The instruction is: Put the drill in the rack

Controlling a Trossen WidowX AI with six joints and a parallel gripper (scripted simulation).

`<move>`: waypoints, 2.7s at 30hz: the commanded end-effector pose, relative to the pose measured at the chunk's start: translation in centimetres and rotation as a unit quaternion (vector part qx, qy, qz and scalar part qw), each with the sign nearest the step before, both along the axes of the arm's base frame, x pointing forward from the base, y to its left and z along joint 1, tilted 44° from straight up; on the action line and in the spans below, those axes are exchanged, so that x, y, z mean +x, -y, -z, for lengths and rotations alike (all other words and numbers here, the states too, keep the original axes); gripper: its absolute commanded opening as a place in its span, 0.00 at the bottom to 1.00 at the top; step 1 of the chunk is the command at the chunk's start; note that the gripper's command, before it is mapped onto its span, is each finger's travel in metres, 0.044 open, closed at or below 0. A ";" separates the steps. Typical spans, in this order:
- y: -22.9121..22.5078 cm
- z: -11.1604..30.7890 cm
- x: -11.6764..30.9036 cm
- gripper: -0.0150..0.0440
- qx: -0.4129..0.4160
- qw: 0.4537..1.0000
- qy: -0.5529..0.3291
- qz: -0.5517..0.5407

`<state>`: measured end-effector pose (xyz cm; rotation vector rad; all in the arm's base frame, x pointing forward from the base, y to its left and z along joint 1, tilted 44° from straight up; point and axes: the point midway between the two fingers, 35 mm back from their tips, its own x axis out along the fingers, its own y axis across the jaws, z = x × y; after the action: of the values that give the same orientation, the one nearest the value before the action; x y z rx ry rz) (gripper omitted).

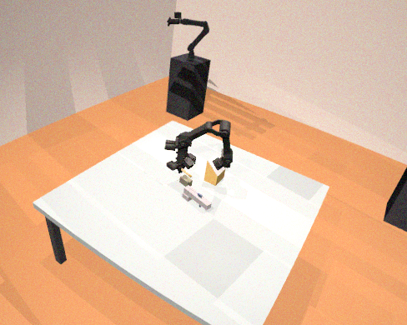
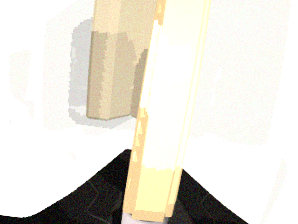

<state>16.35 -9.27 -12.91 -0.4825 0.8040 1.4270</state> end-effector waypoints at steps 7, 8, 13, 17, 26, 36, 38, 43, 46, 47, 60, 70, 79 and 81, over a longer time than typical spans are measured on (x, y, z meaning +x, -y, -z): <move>-0.2 0.5 -0.9 0.25 -0.002 1.000 0.001 0.000; -0.4 0.7 -0.9 0.25 -0.002 1.000 0.001 0.000; -0.9 1.5 -1.1 0.25 -0.002 1.000 0.001 0.000; -1.4 1.8 -1.2 0.25 -0.002 1.000 0.001 0.000; -1.8 2.5 -1.2 0.25 -0.002 1.000 0.001 0.000; -2.6 3.3 -1.2 0.25 -0.001 1.000 0.001 0.000; -2.8 3.5 -1.2 0.25 -0.001 1.000 0.001 0.000; -3.3 3.9 -1.2 0.25 -0.001 1.000 0.001 0.000; -2.8 3.6 -1.2 0.39 -0.004 1.000 0.002 -0.003; -2.8 3.6 -1.2 0.43 -0.004 1.000 0.002 -0.003; -2.8 3.6 -1.2 1.00 -0.004 1.000 0.002 -0.003; -0.2 0.3 -1.3 1.00 -0.002 1.000 0.001 0.000; 2.3 -2.0 -0.9 1.00 -0.003 1.000 0.000 0.000; 2.7 -2.2 -0.9 1.00 -0.003 1.000 0.000 0.000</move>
<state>15.29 -10.90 -11.28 -0.4736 0.8047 1.4279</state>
